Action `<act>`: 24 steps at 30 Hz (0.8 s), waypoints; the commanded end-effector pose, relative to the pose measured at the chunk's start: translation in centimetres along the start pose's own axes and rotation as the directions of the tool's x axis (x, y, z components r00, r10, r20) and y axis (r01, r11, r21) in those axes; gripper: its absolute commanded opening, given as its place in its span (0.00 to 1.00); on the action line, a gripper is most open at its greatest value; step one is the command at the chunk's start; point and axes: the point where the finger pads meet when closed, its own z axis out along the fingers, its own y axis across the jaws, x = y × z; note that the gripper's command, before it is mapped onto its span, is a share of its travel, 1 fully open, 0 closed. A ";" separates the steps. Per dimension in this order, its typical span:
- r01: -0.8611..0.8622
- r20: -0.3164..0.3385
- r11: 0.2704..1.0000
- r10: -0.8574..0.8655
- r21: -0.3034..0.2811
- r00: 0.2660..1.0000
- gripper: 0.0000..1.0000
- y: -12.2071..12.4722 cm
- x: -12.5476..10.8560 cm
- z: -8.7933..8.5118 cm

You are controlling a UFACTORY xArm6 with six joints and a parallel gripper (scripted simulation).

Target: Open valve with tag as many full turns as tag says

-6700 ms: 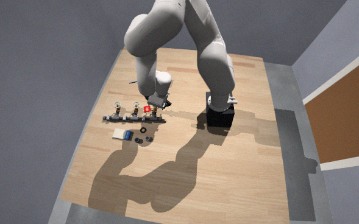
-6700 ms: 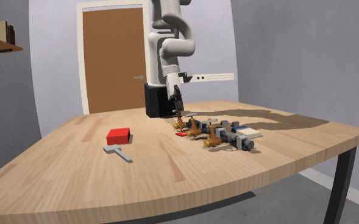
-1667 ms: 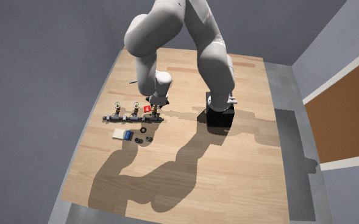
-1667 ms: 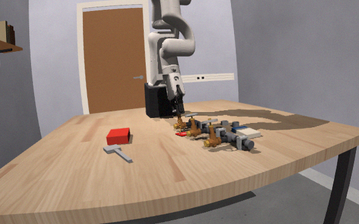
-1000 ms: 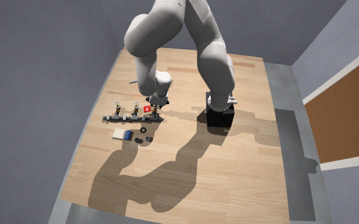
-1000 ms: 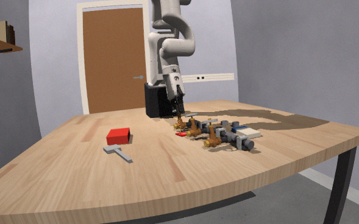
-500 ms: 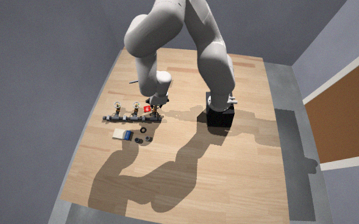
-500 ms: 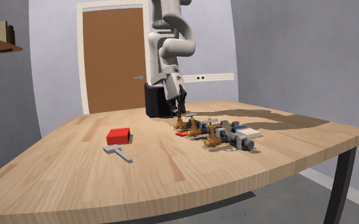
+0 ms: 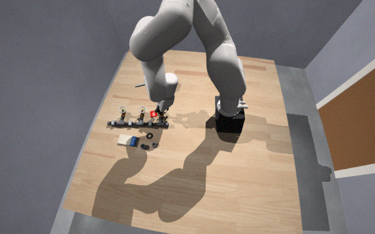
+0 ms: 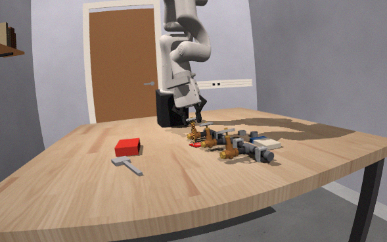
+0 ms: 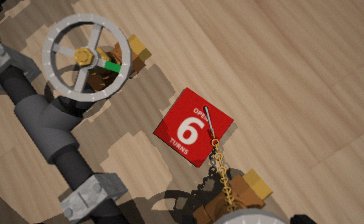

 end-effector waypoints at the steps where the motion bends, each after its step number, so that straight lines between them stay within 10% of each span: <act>1: 0.273 -0.032 0.962 -0.274 -0.023 0.961 0.00 -0.1 0.1 0.0; 11: 0.668 -0.004 0.744 -0.668 -0.024 0.744 0.00 -0.1 0.1 0.0; 23: 0.947 0.024 0.320 -0.947 -0.005 0.320 0.00 -0.1 0.1 0.0; 24: 0.983 0.025 0.181 -0.983 -0.009 0.182 0.00 -0.1 0.1 0.0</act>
